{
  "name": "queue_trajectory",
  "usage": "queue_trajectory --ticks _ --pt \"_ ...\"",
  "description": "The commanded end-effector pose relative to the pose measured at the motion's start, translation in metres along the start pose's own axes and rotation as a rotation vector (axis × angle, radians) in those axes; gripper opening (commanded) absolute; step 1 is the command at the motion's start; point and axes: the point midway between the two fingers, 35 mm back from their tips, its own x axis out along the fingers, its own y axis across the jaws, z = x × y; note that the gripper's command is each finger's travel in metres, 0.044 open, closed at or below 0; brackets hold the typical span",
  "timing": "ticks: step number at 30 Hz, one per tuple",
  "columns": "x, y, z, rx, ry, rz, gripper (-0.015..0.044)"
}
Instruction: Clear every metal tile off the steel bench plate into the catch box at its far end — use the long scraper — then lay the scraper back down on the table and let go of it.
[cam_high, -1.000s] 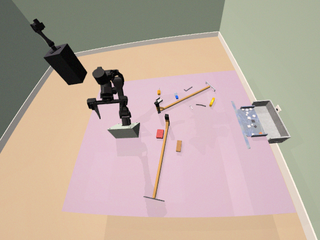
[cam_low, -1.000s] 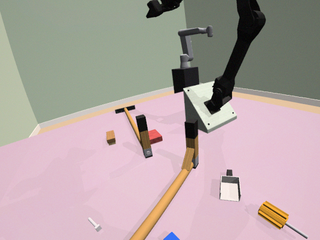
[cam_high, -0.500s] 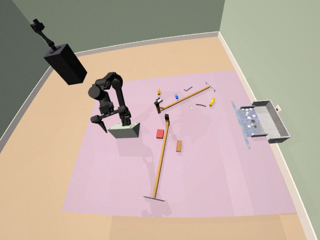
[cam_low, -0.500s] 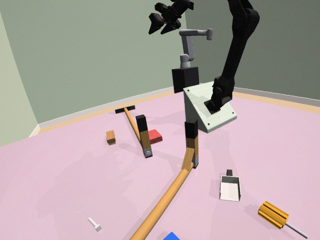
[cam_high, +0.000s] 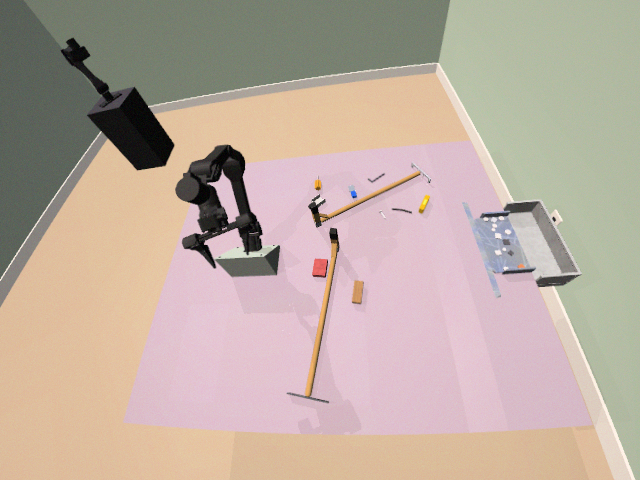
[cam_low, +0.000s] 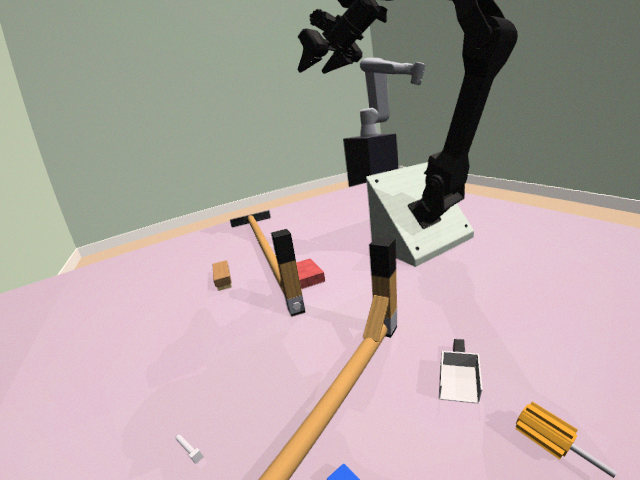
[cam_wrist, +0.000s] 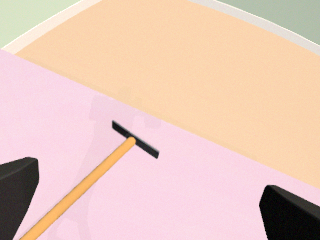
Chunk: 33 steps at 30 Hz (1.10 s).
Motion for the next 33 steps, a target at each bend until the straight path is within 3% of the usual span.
queue_trajectory --ticks 1,20,33 --pt "0.001 0.000 -0.001 0.007 0.006 0.006 0.0440" --pt "0.001 0.000 0.000 0.003 0.003 0.004 0.0440" --pt "-0.039 0.014 0.049 -0.245 -0.215 -0.128 0.0440"
